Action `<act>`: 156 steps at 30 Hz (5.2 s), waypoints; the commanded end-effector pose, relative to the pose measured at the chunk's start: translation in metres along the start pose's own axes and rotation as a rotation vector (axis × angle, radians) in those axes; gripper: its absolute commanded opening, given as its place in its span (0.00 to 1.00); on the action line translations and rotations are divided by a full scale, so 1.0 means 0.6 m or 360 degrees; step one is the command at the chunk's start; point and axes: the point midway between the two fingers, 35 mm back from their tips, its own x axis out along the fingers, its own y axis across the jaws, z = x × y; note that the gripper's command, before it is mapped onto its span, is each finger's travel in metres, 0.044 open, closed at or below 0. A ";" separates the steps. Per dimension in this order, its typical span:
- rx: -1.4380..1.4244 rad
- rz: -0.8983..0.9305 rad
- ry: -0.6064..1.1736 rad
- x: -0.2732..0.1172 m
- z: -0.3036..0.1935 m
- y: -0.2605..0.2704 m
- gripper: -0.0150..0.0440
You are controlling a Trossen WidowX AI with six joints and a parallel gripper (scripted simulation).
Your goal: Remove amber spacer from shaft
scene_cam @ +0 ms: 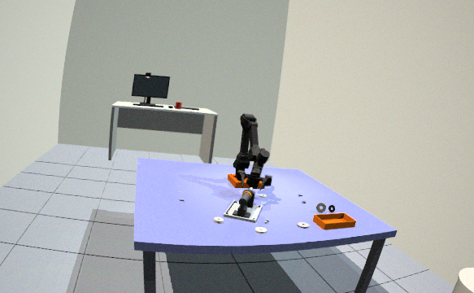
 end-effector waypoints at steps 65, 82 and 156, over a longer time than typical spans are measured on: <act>-0.0006 -0.0003 0.0004 0.061 0.000 0.001 1.00; 0.0000 0.0002 0.0004 0.060 0.000 0.002 0.33; -0.0006 -0.0003 0.0001 0.031 0.018 0.002 0.25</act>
